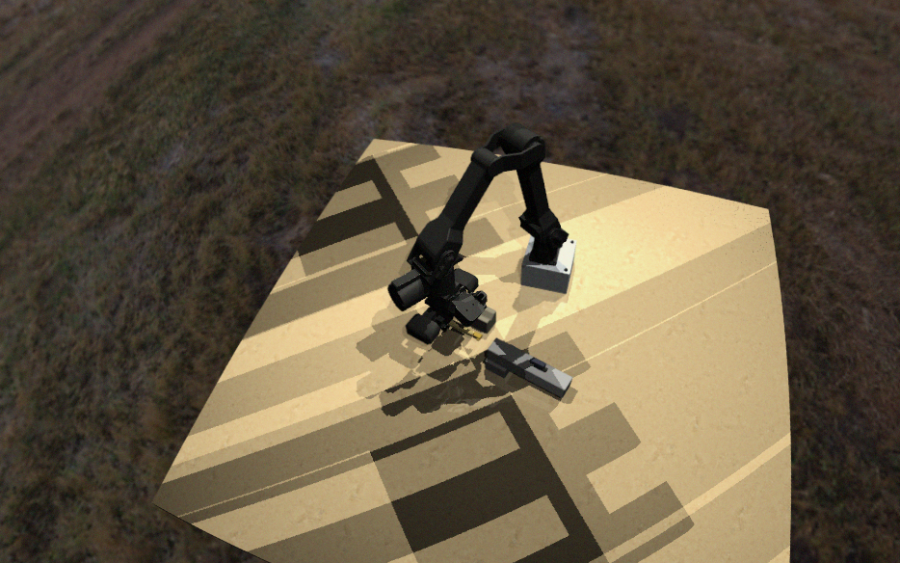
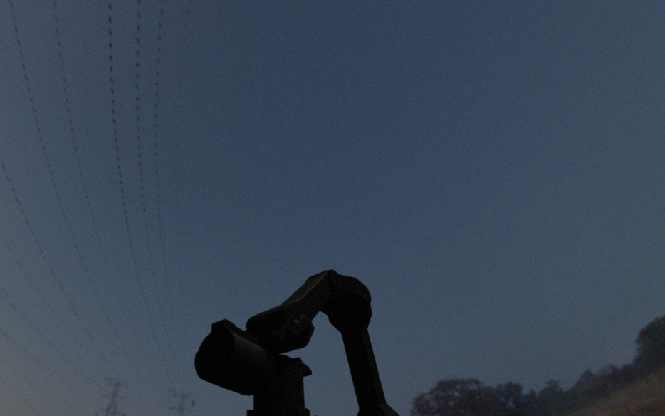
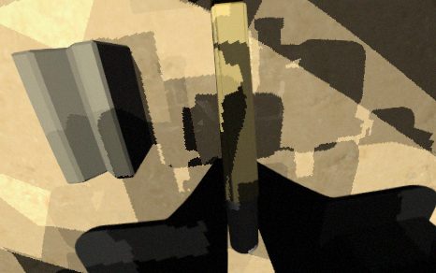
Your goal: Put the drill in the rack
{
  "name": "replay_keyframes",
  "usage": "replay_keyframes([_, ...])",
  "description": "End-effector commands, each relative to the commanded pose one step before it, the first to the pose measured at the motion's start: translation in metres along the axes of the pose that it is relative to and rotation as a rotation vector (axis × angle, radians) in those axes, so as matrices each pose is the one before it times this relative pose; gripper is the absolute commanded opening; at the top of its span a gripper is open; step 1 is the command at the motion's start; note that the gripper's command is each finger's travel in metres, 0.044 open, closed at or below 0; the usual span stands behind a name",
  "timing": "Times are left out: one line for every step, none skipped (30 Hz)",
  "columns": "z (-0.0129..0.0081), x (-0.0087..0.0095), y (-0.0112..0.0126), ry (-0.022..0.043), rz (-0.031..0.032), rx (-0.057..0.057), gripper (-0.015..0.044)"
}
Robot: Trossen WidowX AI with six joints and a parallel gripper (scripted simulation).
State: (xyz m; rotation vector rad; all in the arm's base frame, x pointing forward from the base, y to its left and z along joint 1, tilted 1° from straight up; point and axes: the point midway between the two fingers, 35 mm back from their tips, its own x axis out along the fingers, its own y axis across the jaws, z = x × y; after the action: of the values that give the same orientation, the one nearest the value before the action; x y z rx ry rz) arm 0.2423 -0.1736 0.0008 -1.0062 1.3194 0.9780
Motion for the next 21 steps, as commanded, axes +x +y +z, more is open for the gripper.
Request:
replay_keyframes([0.00015, -0.00335, -0.00004, 0.00098, -0.00028, -0.0011, 0.0])
replay_keyframes([0.00005, -0.00055, 0.0, 0.0, 0.0, 0.0, 0.0])
replay_keyframes([0.00004, -0.00055, 0.0, 0.0, 0.0, 0.0, 0.0])
replay_keyframes([0.00004, -0.00055, 0.0, 0.0, 0.0, 0.0, 0.0])
replay_keyframes([0.00004, -0.00055, 0.0, 0.0, 0.0, 0.0, 0.0])
replay_keyframes([0.00004, -0.00055, 0.0, 0.0, 0.0, 0.0, 0.0])
replay_keyframes([0.00004, -0.00055, 0.0, 0.0, 0.0, 0.0, 0.0])
replay_keyframes([0.00004, -0.00055, 0.0, 0.0, 0.0, 0.0, 0.0])
replay_keyframes([0.00004, -0.00055, 0.0, 0.0, 0.0, 0.0, 0.0])
replay_keyframes([0.00004, -0.00055, 0.00001, 0.0, 0.0, 0.0, 0.0])
replay_keyframes([0.00004, -0.00055, 0.0, 0.0, 0.0, 0.0, 0.0])
replay_keyframes([0.00004, -0.00055, 0.0, 0.0, 0.0, 0.0, 0.0])
replay_keyframes([0.00004, -0.00055, 0.00001, 0.0, 0.0, 0.0, 0.0])
replay_keyframes([0.00004, -0.00055, 0.0, 0.0, 0.0, 0.0, 0.0])
replay_keyframes([0.00004, -0.00055, 0.0, 0.0, 0.0, 0.0, 0.0])
replay_keyframes([0.00004, -0.00055, 0.0, 0.0, 0.0, 0.0, 0.0])
replay_keyframes([0.00004, -0.00055, 0.0, 0.0, 0.0, 0.0, 0.0])
replay_keyframes([0.00004, -0.00055, 0.0, 0.0, 0.0, 0.0, 0.0])
replay_keyframes([0.00004, -0.00055, 0.0, 0.0, 0.0, 0.0, 0.0])
replay_keyframes([0.00004, -0.00055, 0.0, 0.0, 0.0, 0.0, 0.0])
replay_keyframes([0.00004, -0.00055, 0.0, 0.0, 0.0, 0.0, 0.0])
